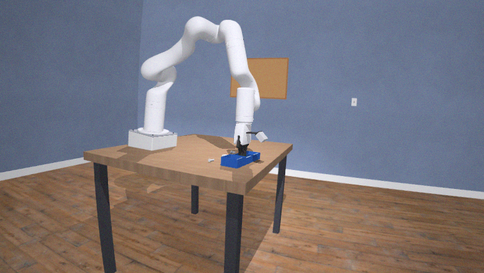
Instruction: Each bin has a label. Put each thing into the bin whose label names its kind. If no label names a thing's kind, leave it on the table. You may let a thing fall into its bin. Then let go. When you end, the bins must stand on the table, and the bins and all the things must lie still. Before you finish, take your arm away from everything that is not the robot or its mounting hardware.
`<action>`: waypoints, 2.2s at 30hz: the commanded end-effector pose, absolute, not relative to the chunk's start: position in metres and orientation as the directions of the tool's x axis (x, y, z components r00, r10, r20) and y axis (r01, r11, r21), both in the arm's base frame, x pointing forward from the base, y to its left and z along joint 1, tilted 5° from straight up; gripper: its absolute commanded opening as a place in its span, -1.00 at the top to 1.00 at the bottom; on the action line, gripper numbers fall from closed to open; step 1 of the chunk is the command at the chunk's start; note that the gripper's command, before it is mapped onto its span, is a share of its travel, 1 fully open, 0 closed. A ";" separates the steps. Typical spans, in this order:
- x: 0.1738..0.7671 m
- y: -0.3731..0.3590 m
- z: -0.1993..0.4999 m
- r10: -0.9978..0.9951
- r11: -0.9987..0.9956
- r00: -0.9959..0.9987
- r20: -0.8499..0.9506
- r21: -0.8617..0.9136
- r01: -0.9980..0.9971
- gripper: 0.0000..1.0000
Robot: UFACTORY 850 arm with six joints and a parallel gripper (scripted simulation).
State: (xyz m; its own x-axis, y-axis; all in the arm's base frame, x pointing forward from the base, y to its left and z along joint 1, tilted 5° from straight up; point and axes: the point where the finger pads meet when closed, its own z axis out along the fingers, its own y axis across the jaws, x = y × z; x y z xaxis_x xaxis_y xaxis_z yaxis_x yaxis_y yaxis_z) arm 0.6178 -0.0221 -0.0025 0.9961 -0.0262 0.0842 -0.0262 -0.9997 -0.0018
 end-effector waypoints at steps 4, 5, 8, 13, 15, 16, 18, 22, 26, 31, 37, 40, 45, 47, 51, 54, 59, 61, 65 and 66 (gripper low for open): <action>0.619 -0.022 -0.002 -0.026 -1.000 0.996 0.086 -0.002 -0.026 0.85; 0.619 -0.022 -0.002 -0.026 -1.000 0.996 0.086 -0.002 -0.026 0.85; 0.619 -0.022 -0.002 -0.026 -1.000 0.996 0.086 -0.002 -0.026 0.85; 0.619 -0.022 -0.002 -0.026 -1.000 0.996 0.086 -0.002 -0.026 0.85; 0.619 -0.022 -0.002 -0.026 -1.000 0.996 0.087 -0.002 -0.026 0.85; 0.619 -0.022 -0.002 -0.026 -1.000 0.996 0.087 -0.002 -0.026 0.85; 0.619 -0.022 -0.002 -0.026 -1.000 0.996 0.087 -0.002 -0.026 0.85; 0.619 -0.022 -0.002 -0.026 -1.000 0.996 0.087 -0.002 -0.026 0.85; 0.619 -0.022 -0.002 -0.026 -1.000 0.996 0.087 -0.002 -0.026 0.85; 0.619 -0.022 -0.002 -0.026 -1.000 0.996 0.087 -0.002 -0.026 0.85; 0.619 -0.022 -0.002 -0.026 -1.000 0.996 0.087 -0.002 -0.026 0.85; 0.619 -0.022 -0.002 -0.026 -1.000 0.996 0.087 -0.002 -0.026 0.85; 0.619 -0.022 0.002 -0.026 -1.000 0.996 0.086 -0.002 -0.026 0.85; 0.618 -0.022 0.005 -0.026 -1.000 0.996 0.086 -0.002 -0.026 0.85; 0.618 -0.022 0.010 -0.026 -1.000 0.996 0.086 -0.002 -0.026 0.85; 0.618 -0.022 0.014 -0.026 -1.000 0.996 0.086 -0.002 -0.026 0.85; 0.617 -0.022 0.018 -0.026 -1.000 0.996 0.086 -0.002 -0.026 0.85; 0.617 -0.022 0.021 -0.026 -1.000 0.996 0.086 -0.002 -0.026 0.85; 0.617 -0.022 0.026 -0.026 -1.000 0.996 0.086 -0.002 -0.026 0.85; 0.616 -0.022 0.027 -0.026 -1.000 0.996 0.086 -0.002 -0.026 0.85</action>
State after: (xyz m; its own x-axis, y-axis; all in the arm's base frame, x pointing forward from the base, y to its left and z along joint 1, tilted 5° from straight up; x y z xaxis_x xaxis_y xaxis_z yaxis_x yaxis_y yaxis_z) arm 0.6159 -0.0221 0.0220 0.9961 -0.0262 0.0844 -0.0262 -0.9997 -0.0018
